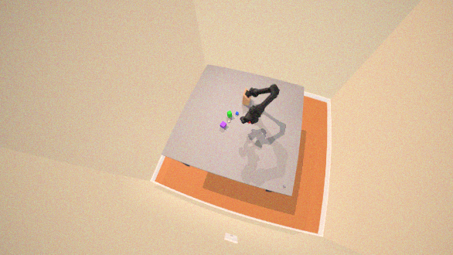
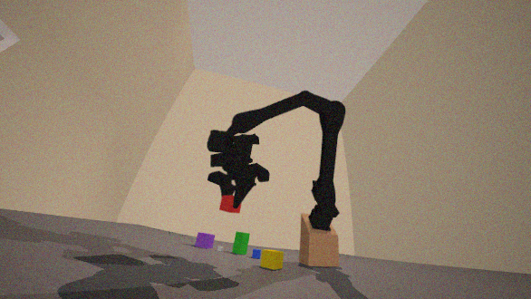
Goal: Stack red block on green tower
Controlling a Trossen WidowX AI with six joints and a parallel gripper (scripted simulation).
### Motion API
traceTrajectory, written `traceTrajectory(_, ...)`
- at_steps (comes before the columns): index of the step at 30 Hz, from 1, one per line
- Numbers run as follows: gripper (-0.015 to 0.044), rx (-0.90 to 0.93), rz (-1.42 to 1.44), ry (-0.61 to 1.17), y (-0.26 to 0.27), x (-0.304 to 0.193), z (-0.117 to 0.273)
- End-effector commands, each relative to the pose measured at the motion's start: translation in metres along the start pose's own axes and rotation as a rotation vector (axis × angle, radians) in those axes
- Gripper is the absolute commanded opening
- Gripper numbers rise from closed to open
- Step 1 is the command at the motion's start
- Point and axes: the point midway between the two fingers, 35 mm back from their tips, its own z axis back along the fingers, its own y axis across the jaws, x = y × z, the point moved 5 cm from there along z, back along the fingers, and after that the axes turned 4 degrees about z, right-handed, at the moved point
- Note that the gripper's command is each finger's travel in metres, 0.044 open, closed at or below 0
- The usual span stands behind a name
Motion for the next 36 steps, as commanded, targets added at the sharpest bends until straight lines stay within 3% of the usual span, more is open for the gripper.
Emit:
traceTrajectory(1,0.0,-0.013,-0.011,0.007,-0.008,-0.006,0.002)
traceTrajectory(21,0.0,-0.061,-0.042,0.044,-0.087,-0.109,0.01)
traceTrajectory(36,0.0,-0.011,0.004,0.015,-0.112,-0.199,0.005)
